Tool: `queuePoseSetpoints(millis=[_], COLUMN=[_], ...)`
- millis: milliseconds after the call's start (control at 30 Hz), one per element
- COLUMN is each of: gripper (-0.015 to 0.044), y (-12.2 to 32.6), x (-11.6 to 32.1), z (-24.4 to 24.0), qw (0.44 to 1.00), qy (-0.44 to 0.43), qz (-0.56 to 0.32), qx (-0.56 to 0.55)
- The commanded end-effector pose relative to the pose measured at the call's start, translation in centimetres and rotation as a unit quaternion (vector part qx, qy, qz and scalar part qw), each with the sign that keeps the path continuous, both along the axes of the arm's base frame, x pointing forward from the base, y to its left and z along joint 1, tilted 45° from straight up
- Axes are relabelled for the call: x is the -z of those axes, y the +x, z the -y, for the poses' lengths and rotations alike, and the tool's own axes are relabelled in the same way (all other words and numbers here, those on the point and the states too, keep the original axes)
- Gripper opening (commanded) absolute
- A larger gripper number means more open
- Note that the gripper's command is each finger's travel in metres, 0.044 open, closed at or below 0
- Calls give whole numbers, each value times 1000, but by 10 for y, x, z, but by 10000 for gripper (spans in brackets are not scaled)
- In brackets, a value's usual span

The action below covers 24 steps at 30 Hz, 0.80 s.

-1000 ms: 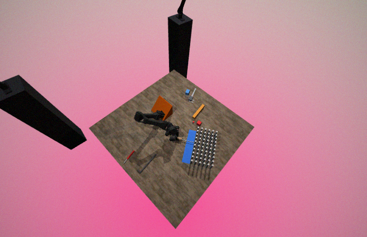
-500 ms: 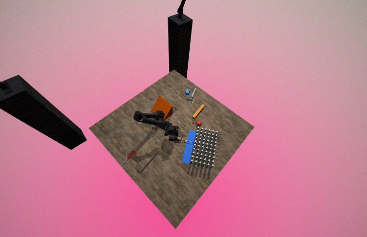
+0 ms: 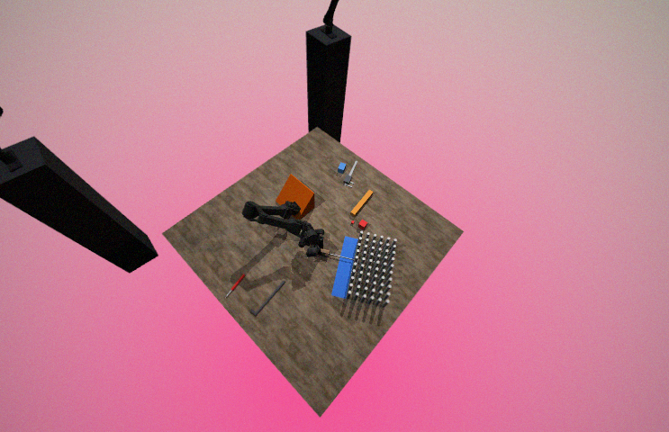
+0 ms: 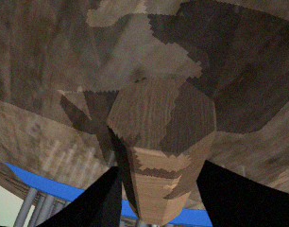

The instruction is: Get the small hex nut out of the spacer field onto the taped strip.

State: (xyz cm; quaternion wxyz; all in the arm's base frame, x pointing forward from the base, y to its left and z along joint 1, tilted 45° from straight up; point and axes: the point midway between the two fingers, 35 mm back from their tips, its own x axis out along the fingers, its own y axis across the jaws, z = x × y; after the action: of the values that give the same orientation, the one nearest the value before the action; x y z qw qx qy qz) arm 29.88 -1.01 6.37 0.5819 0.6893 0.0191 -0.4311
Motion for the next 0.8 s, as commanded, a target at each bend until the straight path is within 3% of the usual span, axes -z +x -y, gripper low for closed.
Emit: queuePoseSetpoints(millis=[0,767], gripper=[0,0], y=[-2,-11], x=[-2,-5], z=[1,6], qw=[1000,1000], qy=[-2,-2], qz=[-1,-1], qx=[-3,-2])
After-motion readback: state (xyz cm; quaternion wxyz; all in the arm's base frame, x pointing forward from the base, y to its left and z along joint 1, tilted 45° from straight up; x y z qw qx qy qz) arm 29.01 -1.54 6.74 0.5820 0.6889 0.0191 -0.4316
